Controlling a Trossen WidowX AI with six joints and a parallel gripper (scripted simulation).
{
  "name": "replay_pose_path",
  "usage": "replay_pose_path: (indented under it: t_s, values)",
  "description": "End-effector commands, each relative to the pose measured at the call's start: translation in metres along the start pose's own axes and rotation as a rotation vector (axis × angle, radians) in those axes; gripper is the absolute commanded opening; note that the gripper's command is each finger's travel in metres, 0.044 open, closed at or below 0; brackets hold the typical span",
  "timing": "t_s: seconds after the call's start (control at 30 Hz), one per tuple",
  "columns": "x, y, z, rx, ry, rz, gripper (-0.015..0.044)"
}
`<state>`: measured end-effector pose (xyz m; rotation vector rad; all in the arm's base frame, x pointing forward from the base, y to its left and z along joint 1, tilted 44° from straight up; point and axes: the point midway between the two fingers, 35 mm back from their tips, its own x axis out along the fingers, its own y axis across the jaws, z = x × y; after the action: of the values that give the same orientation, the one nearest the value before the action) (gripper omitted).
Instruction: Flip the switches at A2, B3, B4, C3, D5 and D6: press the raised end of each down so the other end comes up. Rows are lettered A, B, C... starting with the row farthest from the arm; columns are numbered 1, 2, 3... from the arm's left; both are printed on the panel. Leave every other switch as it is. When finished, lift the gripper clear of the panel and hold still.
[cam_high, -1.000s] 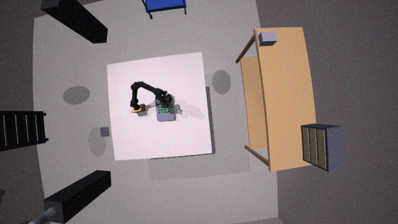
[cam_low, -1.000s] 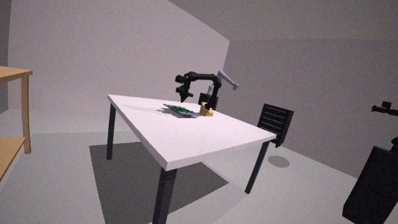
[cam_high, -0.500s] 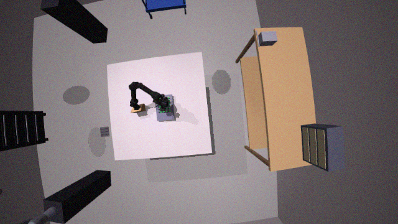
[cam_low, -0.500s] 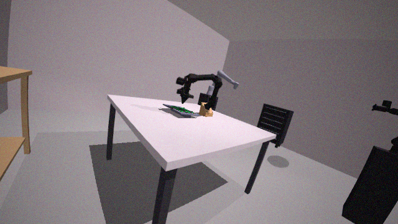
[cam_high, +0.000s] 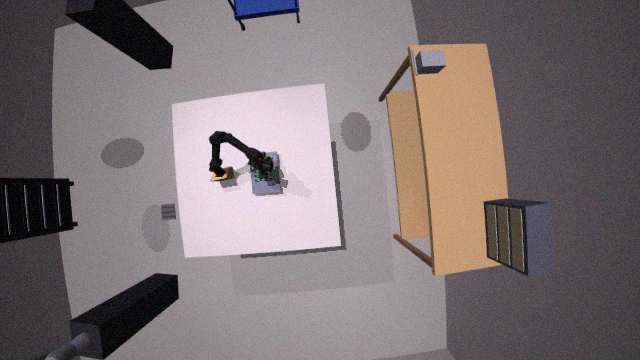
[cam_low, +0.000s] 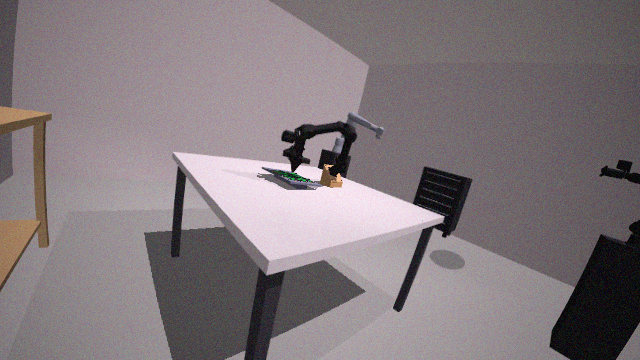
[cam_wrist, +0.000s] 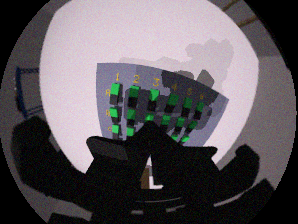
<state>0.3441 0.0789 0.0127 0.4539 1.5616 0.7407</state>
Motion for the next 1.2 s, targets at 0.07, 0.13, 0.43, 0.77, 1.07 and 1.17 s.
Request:
replay_pose_path:
  t_s: [0.07, 0.13, 0.43, 0.77, 1.07, 1.17]
  values:
    - [0.009, 0.0, -0.001, 0.006, 0.002, 0.005, 0.0]
    - [0.013, 0.0, -0.001, 0.006, 0.002, 0.005, 0.0]
    - [0.015, 0.0, -0.001, 0.006, 0.002, 0.005, 0.0]
    - [0.015, 0.0, -0.001, 0.006, 0.002, 0.005, 0.0]
    - [0.016, 0.0, -0.001, 0.006, 0.002, 0.005, 0.0]
    - [0.016, 0.0, -0.001, 0.006, 0.002, 0.005, 0.0]
